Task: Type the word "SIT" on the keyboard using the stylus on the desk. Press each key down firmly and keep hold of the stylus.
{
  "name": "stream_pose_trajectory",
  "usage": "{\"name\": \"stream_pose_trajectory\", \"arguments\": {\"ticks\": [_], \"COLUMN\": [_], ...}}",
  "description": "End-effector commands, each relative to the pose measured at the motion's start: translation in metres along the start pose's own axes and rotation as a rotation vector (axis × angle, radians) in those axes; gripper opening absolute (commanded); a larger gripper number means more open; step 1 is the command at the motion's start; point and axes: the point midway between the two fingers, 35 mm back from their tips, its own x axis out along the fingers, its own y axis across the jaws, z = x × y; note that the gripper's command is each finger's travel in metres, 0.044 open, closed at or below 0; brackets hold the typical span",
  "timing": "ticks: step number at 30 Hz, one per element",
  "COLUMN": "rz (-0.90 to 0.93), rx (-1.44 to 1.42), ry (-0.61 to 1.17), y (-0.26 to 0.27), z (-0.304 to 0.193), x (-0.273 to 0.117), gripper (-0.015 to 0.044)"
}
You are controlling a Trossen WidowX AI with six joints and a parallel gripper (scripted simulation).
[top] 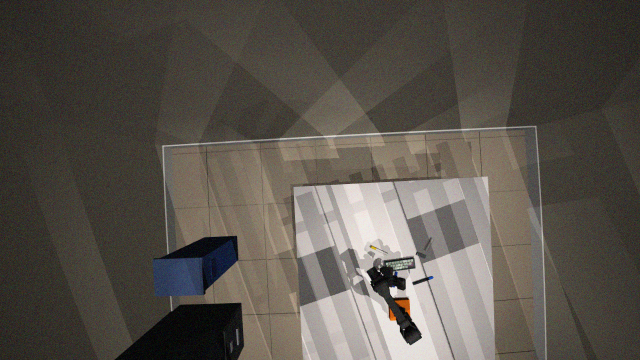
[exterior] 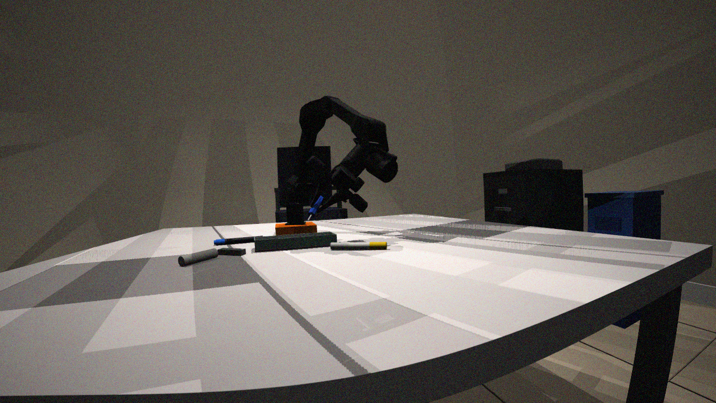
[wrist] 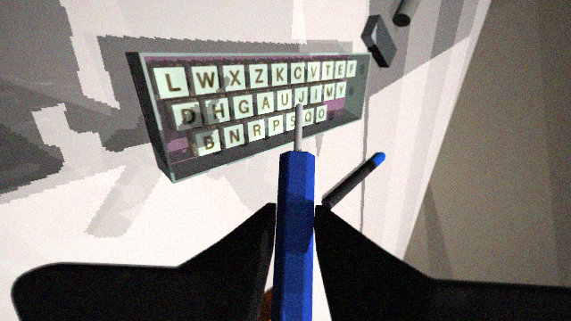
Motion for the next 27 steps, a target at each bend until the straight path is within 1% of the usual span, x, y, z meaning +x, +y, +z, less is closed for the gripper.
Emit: {"name": "stream_pose_trajectory", "arguments": {"ticks": [1,14,27], "rz": [-0.027,-0.116,-0.214], "rx": [-0.118,-0.557,-0.995], "ry": [-0.007,-0.022,0.004], "y": [-0.005,-0.023,-0.041], "z": [0.001,0.007,0.013], "x": [0.004,0.009,0.012], "gripper": [0.0000,0.0000,0.0000]}}
